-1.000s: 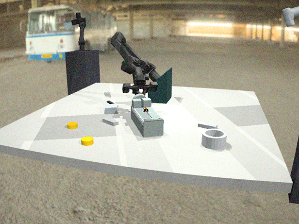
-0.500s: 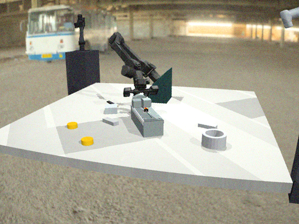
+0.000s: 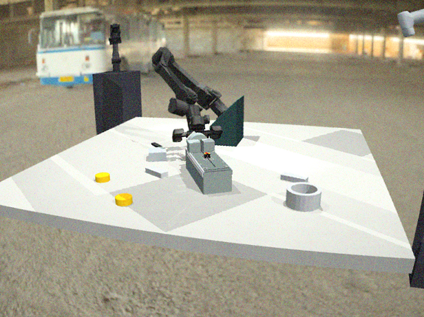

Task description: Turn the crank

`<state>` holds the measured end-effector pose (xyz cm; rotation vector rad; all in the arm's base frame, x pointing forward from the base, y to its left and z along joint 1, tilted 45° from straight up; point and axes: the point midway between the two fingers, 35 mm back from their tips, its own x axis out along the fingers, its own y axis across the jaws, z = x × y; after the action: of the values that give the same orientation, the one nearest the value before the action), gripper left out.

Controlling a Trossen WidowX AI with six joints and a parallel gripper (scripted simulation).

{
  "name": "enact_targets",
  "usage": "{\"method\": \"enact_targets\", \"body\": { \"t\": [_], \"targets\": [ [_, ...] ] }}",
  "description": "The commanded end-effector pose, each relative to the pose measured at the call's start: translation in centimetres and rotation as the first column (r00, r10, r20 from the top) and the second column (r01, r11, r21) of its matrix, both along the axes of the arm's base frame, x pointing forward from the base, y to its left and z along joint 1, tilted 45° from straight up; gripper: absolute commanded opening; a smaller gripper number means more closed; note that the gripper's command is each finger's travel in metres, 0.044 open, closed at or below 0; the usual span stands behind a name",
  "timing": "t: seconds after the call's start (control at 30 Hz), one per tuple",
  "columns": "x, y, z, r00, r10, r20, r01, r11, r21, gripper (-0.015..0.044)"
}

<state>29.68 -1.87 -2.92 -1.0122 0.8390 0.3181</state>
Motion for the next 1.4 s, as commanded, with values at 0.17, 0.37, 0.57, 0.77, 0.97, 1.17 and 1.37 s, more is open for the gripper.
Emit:
{"method": "enact_targets", "body": {
  "t": [0.17,0.37,0.57,0.77,0.97,1.17,1.37],
  "targets": [
    [0.8,-1.2,0.2,1.0,-0.008,-0.002,0.008,1.0,-0.008,0.0],
    [1.2,-1.6,0.5,1.0,-0.008,-0.001,0.008,1.0,-0.008,0.0],
    [1.5,-1.8,0.7,1.0,-0.008,-0.001,0.008,1.0,-0.009,0.0],
    [1.6,-1.8,0.8,1.0,-0.008,-0.001,0.008,1.0,-0.009,0.0],
    [1.7,-1.9,0.9,1.0,-0.008,-0.001,0.008,1.0,-0.009,0.0],
    [1.7,-1.9,1.0,1.0,-0.008,-0.001,0.008,1.0,-0.009,0.0],
    [1.8,-2.0,1.1,1.0,-0.008,-0.001,0.008,1.0,-0.009,0.0]
  ]
}}
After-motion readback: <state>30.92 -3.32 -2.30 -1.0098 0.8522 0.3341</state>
